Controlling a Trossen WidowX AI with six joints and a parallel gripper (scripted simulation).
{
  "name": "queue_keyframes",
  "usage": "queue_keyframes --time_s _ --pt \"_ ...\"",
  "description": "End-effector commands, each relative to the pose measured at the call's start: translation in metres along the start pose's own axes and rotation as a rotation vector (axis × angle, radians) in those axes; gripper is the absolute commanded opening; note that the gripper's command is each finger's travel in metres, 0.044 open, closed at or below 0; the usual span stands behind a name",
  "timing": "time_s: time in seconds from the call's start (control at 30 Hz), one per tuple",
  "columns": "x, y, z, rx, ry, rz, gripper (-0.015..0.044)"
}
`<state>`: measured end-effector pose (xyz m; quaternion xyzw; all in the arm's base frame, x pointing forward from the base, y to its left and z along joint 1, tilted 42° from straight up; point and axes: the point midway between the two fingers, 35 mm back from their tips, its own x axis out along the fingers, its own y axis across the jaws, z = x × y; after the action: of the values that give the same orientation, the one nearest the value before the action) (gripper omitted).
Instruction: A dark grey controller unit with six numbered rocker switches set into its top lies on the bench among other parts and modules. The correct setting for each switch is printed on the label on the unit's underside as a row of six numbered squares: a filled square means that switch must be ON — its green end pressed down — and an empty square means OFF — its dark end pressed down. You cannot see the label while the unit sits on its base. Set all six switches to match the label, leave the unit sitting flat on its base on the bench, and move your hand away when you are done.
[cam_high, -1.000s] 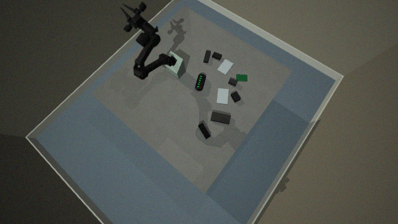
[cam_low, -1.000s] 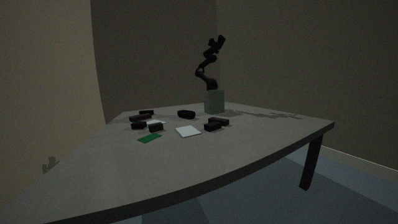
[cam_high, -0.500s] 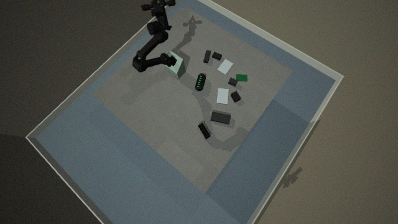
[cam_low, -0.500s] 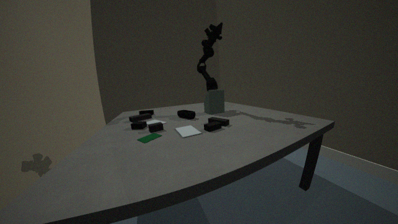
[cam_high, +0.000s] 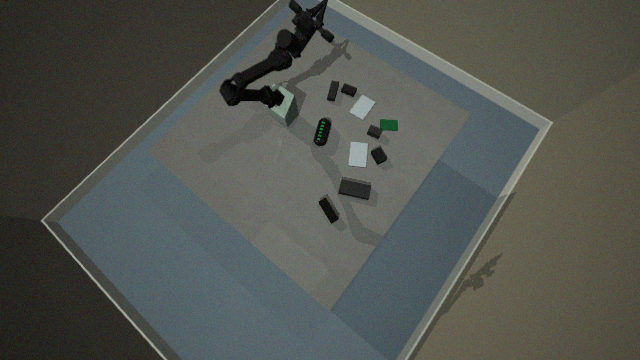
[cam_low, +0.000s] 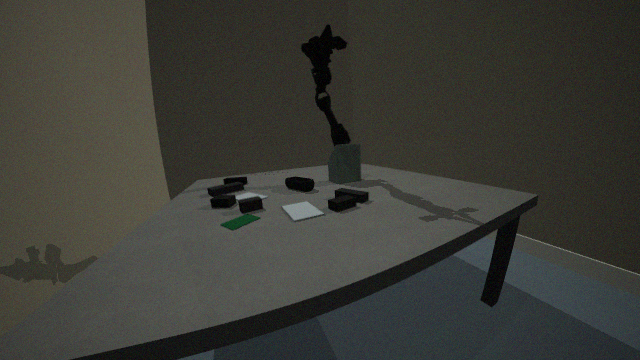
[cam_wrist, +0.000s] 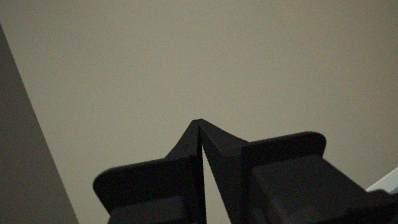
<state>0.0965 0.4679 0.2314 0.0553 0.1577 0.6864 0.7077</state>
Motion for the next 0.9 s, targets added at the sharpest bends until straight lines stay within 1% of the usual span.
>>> queue_keyframes --time_s 0.0,0.17,0.33,0.47,0.67,0.73,0.87 --pt "0.002 -0.073 -0.026 -0.089 0.136 -0.215 0.0" --pt "-0.012 -0.143 -0.057 -0.074 0.266 -0.373 0.0" --pt "-0.026 -0.183 -0.078 -0.121 0.387 -0.477 0.0" --pt "-0.053 -0.228 -0.107 -0.118 0.524 -0.591 0.0" --pt "-0.075 -0.257 -0.128 -0.137 0.648 -0.661 0.0" --pt "-0.091 -0.274 -0.14 -0.171 0.75 -0.694 0.0" --pt "-0.139 -0.311 -0.172 -0.251 1.044 -0.732 0.0"
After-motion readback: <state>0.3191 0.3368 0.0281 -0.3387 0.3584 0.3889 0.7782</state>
